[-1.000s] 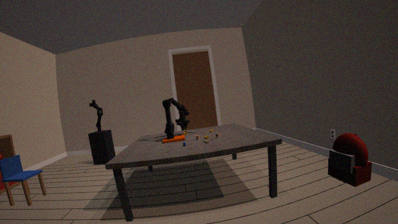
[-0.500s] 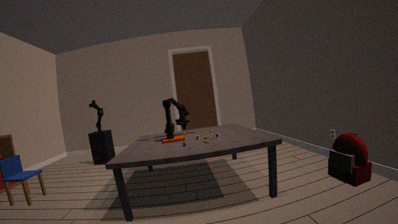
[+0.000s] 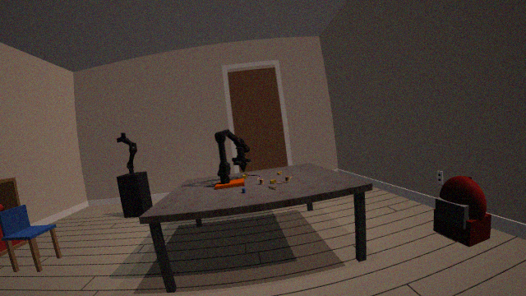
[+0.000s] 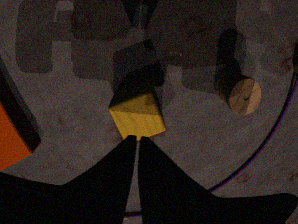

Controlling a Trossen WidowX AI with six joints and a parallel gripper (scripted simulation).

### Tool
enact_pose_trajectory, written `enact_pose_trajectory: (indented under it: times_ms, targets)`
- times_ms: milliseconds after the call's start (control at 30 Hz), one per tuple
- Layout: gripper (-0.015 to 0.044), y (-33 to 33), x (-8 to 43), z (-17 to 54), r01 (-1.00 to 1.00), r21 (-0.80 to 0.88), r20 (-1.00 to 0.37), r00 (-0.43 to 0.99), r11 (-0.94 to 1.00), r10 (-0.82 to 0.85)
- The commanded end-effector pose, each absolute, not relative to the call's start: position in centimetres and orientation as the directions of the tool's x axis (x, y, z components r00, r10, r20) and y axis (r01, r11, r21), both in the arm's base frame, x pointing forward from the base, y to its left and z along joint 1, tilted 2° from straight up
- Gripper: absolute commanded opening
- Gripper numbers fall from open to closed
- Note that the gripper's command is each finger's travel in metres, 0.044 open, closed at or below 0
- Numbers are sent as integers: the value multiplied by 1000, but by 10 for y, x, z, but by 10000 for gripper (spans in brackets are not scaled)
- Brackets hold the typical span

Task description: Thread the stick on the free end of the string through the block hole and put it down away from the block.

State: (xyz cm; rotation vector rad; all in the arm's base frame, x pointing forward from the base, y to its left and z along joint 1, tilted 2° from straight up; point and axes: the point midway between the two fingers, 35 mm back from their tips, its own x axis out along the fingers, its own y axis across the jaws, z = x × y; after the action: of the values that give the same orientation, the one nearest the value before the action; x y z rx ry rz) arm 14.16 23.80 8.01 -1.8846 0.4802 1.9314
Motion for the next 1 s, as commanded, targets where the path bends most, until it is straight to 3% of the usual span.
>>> enact_pose_trajectory:
  times_ms: [0,200,267,567,967]
  targets:
    - [79,238,142,80,-506,-31,-999,-13,-862,44]
    - [236,238,142,80,-506,-31,-999,-13,-862,44]
    - [244,238,142,80,-506,-31,-999,-13,-862,44]
    - [7,238,142,80,-506,-31,-999,-13,-862,44]
    - [0,238,142,80,-506,-31,-999,-13,-862,44]
